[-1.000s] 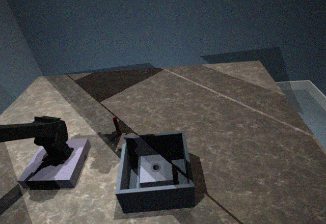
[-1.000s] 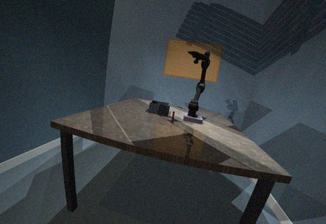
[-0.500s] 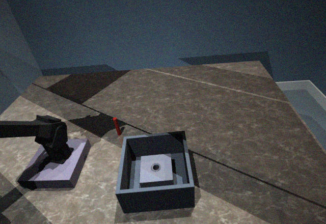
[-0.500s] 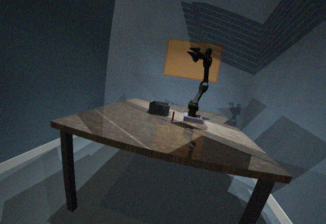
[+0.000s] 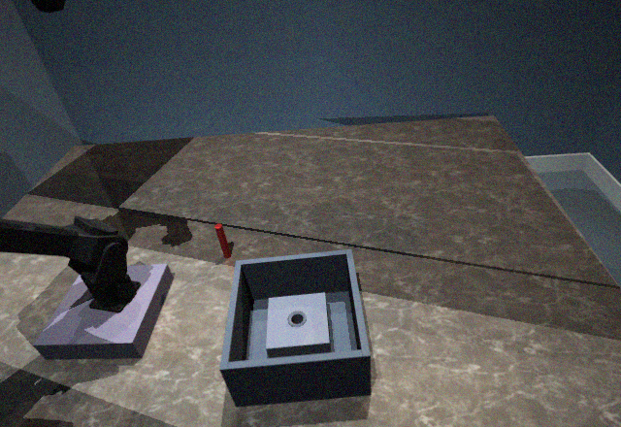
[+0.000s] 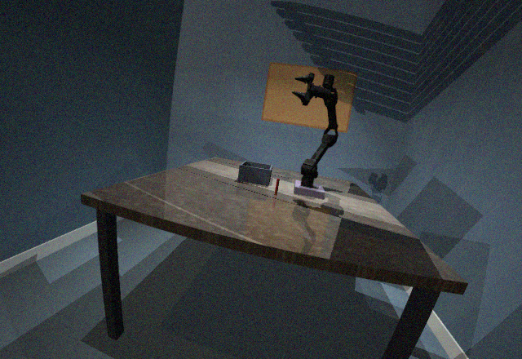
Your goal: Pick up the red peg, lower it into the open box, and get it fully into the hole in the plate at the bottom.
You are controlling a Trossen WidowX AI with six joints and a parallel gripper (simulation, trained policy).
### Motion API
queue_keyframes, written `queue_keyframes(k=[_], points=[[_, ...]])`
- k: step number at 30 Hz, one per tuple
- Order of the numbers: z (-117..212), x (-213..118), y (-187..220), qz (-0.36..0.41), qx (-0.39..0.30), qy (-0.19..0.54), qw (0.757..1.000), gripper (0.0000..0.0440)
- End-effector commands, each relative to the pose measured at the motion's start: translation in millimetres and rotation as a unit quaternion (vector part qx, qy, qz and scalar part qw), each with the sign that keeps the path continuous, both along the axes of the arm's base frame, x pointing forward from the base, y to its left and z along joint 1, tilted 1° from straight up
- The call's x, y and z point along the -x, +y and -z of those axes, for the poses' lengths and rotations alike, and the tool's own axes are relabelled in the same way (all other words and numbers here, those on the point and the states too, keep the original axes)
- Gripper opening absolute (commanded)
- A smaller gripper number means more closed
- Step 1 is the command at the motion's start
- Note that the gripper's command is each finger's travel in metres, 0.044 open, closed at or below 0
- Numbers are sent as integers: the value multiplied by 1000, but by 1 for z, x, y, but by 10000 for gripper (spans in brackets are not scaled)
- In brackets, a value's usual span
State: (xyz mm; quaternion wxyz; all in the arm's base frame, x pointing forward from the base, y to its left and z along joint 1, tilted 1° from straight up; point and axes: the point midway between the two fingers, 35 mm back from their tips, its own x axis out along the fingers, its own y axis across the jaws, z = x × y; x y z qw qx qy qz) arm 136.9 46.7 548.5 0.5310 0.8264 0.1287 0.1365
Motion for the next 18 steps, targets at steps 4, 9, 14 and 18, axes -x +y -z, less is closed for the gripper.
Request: queue_keyframes(k=[4, 9, 14, 18], points=[[37, -13, 34, -15, 102, 29, 994, 440], [71, -23, 55, -32, 180, 59, 981, 440], [108, -32, 72, -53, 253, 94, 961, 440], [139, -38, 82, -74, 307, 126, 940, 440]])
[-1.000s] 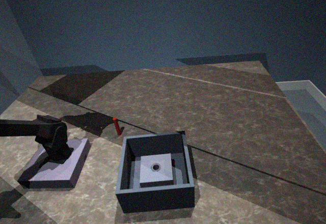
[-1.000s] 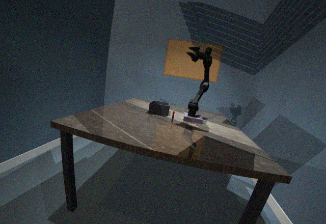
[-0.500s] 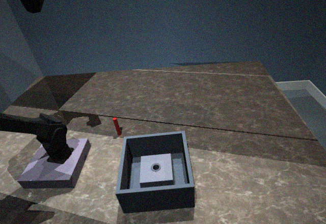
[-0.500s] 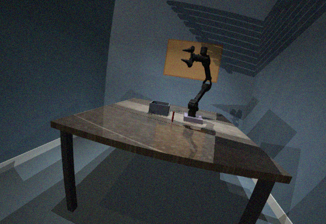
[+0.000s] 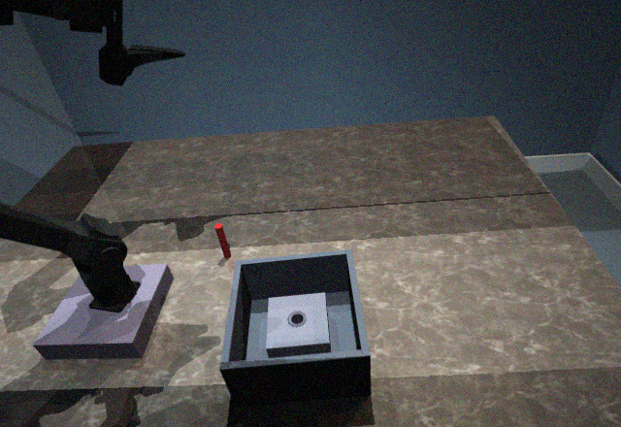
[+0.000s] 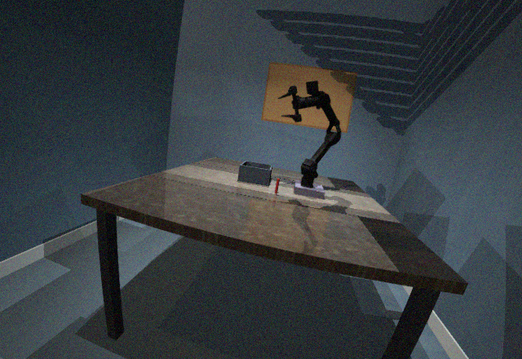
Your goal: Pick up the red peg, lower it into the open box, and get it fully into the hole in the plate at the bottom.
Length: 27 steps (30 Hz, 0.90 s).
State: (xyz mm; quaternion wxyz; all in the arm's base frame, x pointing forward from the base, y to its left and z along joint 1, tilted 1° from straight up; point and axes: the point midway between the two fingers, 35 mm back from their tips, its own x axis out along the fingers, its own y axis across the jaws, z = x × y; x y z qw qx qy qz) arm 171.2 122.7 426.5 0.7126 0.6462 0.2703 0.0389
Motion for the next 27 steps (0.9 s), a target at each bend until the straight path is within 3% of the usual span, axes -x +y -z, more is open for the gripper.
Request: queue_keyframes(k=[1, 14, 27], points=[[25, -5, 8, -13, 45, 29, 998, 440], [132, -7, 24, -85, 205, 163, 961, 440], [236, 14, 25, -159, 324, 315, 878, 440]])
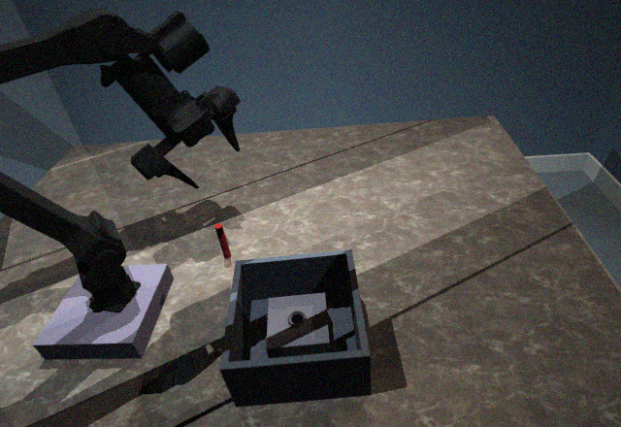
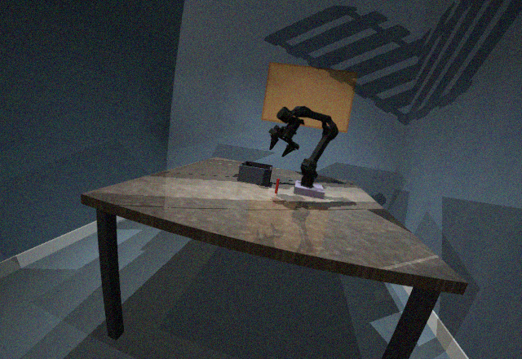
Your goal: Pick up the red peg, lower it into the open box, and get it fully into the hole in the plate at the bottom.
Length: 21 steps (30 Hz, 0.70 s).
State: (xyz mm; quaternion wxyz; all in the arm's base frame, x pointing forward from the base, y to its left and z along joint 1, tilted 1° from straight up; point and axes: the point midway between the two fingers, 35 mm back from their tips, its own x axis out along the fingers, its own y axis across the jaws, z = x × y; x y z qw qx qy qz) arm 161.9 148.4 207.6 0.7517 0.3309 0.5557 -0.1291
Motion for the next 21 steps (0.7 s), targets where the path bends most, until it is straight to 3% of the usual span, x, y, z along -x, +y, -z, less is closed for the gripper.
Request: queue_keyframes(k=[1, 10, 21], points=[[24, 7, -1, -12, 31, 41, 999, 440], [80, 19, 1, -24, 83, 117, 989, 440], [133, 20, 7, -26, 103, 145, 984, 440]])
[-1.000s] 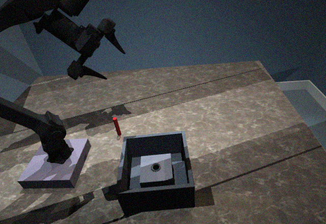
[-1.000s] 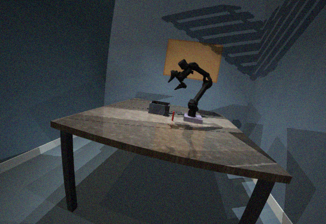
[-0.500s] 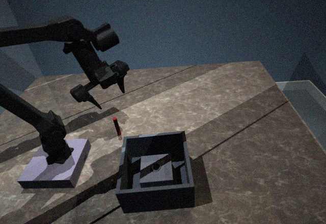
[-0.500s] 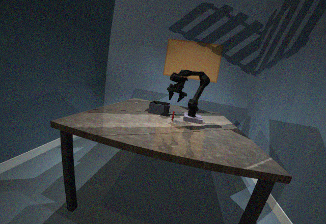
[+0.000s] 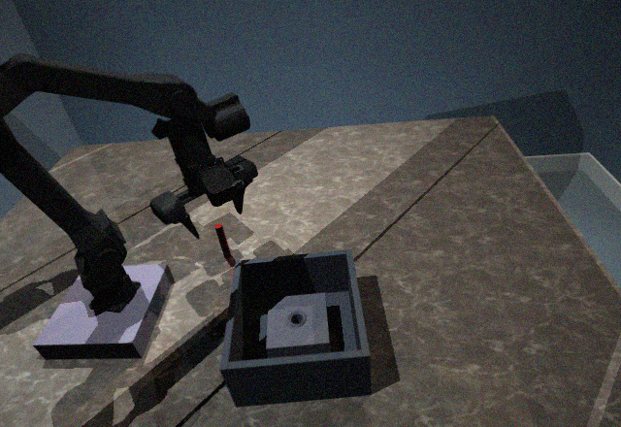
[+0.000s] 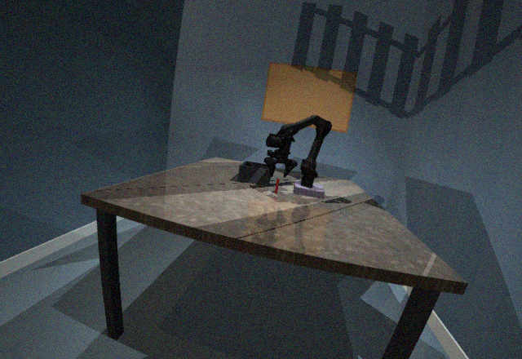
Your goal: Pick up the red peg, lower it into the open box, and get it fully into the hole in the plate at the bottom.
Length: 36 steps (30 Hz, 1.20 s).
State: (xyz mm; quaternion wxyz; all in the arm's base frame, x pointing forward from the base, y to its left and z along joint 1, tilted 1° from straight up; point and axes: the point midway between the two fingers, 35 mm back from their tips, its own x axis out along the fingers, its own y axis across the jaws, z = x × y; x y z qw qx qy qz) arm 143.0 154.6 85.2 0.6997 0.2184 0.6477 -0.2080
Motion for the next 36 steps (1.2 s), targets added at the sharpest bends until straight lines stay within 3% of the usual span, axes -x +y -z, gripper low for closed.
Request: queue_keyframes(k=[1, 11, 27, 36], points=[[15, 1, 1, 1, 5, 6, 1000, 440], [57, -3, 2, -5, 11, 3, 1000, 431], [85, 3, -5, 4, 53, 47, 997, 45], [55, -14, -3, -3, 64, 18, 998, 0]])
